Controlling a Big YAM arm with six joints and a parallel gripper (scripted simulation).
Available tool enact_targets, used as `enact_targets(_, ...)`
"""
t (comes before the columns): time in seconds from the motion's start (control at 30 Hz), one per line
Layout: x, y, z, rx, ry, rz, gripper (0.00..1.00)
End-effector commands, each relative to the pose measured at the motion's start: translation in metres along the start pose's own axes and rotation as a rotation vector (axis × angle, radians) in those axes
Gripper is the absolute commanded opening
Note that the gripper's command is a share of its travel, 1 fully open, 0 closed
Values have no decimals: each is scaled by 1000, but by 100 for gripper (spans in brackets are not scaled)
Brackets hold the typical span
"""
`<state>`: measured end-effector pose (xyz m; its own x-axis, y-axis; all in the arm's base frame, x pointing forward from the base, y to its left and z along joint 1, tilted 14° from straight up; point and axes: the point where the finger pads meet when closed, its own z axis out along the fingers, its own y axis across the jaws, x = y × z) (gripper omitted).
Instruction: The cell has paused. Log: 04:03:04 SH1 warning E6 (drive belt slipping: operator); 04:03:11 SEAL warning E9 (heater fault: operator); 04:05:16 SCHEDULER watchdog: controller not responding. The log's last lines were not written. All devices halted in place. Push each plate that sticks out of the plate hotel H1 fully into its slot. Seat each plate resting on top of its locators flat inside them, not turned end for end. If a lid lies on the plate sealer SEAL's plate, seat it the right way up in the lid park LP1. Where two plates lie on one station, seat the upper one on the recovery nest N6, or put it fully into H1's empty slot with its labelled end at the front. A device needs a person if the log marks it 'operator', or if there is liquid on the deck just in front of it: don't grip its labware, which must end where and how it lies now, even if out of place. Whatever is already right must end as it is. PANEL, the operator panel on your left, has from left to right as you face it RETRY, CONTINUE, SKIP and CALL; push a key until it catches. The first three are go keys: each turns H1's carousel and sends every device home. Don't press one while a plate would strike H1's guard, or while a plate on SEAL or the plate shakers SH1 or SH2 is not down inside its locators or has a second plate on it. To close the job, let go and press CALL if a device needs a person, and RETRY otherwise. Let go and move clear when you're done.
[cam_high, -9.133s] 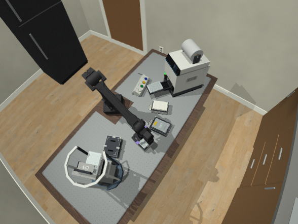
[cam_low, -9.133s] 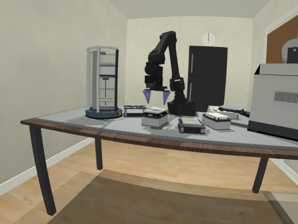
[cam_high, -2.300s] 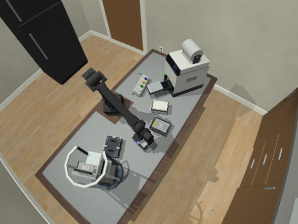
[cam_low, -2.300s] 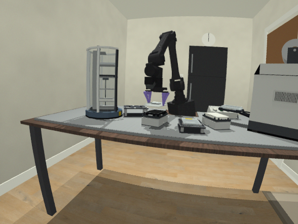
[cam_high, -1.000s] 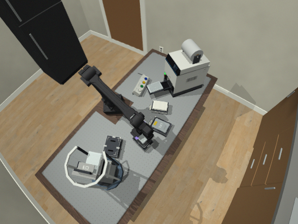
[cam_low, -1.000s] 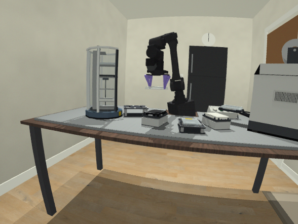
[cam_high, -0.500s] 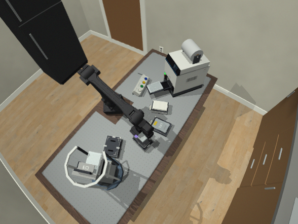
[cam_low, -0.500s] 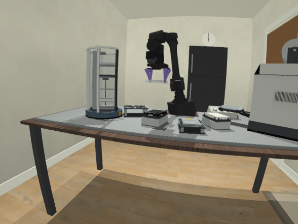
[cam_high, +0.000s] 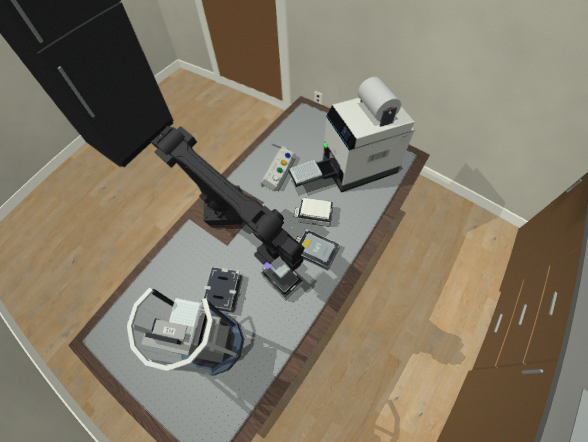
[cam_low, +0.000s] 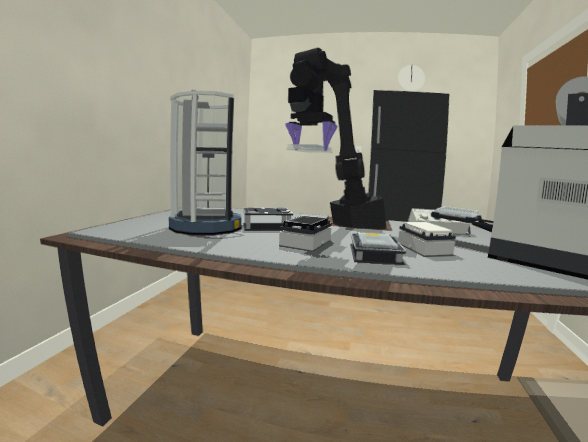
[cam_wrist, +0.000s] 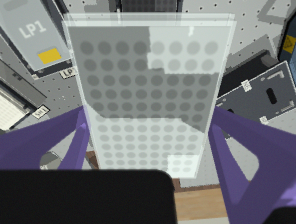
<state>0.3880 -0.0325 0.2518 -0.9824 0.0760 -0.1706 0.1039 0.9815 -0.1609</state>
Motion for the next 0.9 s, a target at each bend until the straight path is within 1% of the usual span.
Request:
enact_targets(0.0, -15, 0, -43, -5, -77, 15, 84)
enact_targets(0.17, -15, 1, -53, -5, -69, 14, 84)
enact_targets(0.27, -14, 0, -64, -6, -77, 16, 84)
enact_targets(0.33, -14, 0, -64, -6, -77, 16, 84)
enact_targets(0.37, -16, -1, -59, -3, -57, 18, 84)
enact_targets(0.57, -12, 0, -82, -7, -76, 15, 84)
enact_targets(0.83, -11, 0, -102, -7, -72, 15, 84)
enact_targets(0.87, -11, 0, -102, -7, -72, 15, 84)
